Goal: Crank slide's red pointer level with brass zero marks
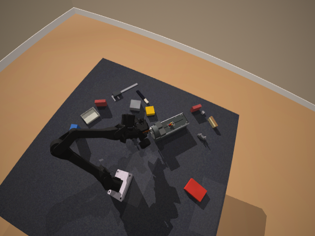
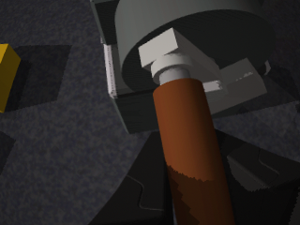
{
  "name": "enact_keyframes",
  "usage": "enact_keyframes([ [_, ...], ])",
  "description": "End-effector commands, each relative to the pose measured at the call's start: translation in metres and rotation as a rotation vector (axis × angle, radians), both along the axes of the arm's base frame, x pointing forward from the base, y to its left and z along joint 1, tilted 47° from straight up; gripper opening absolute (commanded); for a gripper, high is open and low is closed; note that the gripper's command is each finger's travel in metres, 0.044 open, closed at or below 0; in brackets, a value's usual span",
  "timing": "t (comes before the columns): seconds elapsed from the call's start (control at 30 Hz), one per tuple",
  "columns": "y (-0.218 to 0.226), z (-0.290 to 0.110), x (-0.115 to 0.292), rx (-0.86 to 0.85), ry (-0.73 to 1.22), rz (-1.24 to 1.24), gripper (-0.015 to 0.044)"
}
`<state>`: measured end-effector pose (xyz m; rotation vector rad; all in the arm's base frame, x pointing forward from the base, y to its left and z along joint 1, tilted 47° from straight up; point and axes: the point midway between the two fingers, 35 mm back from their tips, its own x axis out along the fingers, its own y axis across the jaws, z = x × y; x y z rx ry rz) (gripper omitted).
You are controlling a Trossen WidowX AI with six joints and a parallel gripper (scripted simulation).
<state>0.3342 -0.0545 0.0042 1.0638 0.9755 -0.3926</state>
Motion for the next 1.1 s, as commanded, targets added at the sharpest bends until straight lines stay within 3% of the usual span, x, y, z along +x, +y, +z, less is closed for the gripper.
enact_keyframes([
  [0.0, 0.0, 0.0, 0.0, 0.0, 0.0, 0.0, 0.0026],
  [0.53, 0.0, 0.0, 0.0, 0.0, 0.0, 0.0, 0.044],
  [1.07, -0.044, 0.04, -0.002, -0.003, 0.003, -0.001, 0.044],
])
